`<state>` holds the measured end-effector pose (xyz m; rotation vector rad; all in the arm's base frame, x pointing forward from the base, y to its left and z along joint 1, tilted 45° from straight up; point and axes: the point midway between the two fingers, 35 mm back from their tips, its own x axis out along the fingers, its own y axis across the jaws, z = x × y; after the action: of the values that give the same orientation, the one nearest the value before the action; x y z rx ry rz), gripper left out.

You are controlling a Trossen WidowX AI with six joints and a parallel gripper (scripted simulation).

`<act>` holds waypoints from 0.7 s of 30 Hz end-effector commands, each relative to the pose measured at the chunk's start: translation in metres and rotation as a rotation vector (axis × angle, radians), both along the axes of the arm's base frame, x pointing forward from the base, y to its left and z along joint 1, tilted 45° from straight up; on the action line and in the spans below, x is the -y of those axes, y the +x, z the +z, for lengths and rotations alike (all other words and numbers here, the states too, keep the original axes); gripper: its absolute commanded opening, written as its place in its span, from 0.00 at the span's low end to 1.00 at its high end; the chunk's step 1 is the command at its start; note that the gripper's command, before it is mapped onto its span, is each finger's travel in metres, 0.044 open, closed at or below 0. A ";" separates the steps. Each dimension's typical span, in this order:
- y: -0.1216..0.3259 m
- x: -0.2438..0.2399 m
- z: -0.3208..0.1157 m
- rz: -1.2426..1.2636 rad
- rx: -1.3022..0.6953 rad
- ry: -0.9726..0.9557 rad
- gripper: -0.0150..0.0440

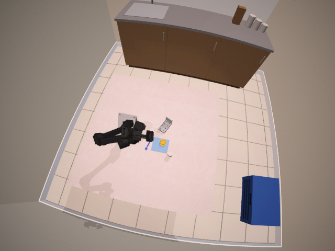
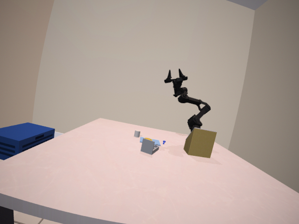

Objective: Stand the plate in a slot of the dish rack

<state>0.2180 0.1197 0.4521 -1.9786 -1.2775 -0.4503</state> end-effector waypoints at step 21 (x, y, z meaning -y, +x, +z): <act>0.102 0.024 -0.054 0.001 -0.596 0.301 0.93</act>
<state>0.3078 0.1007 0.4050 -1.7187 -0.8474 -0.0616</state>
